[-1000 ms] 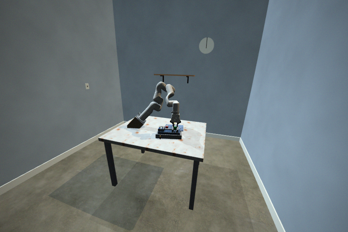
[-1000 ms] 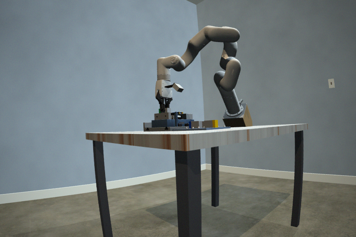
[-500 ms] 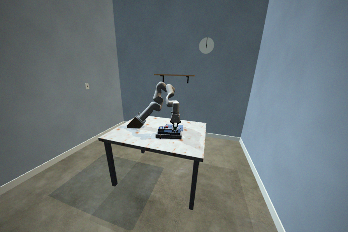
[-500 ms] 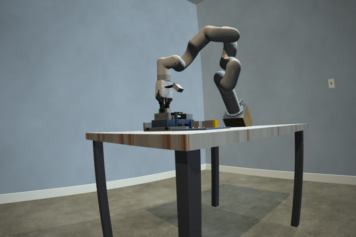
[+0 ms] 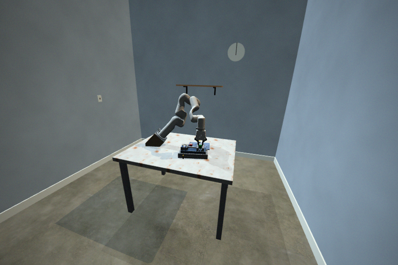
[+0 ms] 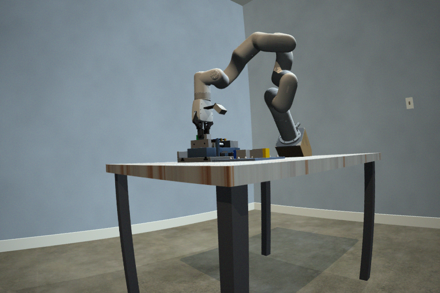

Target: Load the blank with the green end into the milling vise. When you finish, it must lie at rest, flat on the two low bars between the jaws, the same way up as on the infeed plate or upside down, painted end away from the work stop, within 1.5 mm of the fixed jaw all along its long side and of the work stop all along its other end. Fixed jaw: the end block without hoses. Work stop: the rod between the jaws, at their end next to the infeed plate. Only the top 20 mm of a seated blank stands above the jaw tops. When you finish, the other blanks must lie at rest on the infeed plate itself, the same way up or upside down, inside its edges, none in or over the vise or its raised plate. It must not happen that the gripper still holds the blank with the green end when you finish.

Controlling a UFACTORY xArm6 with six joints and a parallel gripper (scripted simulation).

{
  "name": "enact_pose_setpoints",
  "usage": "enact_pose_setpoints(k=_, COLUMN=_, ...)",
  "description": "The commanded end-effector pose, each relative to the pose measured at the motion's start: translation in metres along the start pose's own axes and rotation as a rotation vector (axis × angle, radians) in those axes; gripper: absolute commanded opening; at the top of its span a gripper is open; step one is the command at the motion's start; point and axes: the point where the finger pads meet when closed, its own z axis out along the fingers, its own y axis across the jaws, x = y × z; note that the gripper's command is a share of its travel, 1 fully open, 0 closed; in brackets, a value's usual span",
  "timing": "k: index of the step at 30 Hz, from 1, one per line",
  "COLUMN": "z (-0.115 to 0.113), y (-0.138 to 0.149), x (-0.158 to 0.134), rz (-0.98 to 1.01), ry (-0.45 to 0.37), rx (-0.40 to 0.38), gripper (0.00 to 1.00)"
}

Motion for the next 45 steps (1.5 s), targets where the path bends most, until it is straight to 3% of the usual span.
enact_pose_setpoints(k=1, z=-0.0002, y=0.0012, x=-0.0005, rz=-0.001, ry=-0.002, rx=-0.002, gripper=0.00)
enact_pose_setpoints(k=45, z=0.0002, y=0.0038, x=0.0060, rz=-0.001, ry=-0.003, rx=-0.002, gripper=0.00)
